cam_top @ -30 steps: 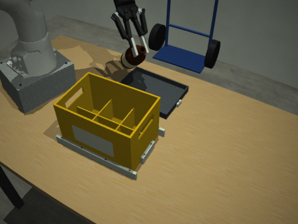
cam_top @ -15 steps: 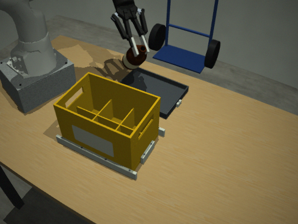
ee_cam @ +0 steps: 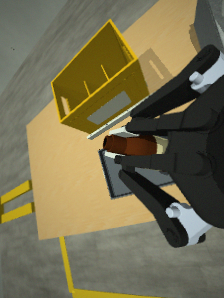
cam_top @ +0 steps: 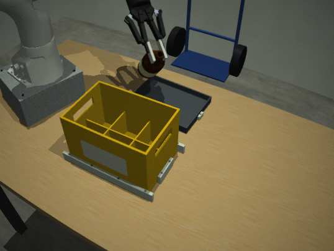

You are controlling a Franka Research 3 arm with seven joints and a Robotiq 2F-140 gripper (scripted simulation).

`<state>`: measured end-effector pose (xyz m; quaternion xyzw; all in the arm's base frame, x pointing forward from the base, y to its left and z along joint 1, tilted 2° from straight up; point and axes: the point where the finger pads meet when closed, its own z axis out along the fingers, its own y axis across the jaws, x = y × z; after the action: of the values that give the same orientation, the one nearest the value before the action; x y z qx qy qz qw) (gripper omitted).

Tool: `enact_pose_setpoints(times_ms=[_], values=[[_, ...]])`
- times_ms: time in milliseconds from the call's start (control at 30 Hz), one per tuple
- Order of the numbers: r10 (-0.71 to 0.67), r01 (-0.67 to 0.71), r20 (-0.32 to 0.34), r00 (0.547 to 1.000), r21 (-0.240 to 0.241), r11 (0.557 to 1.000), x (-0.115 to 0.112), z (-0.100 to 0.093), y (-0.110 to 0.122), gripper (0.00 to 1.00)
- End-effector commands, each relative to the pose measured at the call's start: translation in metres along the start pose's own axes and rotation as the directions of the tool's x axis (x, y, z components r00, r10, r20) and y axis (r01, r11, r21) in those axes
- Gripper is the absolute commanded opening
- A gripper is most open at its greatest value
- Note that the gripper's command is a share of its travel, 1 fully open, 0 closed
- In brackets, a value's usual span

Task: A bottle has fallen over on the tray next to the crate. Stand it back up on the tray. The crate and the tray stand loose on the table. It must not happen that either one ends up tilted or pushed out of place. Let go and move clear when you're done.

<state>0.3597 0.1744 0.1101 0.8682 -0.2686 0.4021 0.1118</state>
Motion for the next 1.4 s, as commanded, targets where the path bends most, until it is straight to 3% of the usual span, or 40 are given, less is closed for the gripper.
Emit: enact_pose_setpoints(times_ms=[0,900,1367], values=[[0.014,-0.014,-0.003,1.000,0.000,1.000,0.0021,-0.0004,-0.0012,0.00],[0.014,-0.014,-0.005,1.000,-0.001,1.000,0.0020,-0.0003,-0.0009,0.00],[0.008,-0.008,-0.053,0.999,-0.015,1.000,0.0002,0.0020,0.0029,0.00]])
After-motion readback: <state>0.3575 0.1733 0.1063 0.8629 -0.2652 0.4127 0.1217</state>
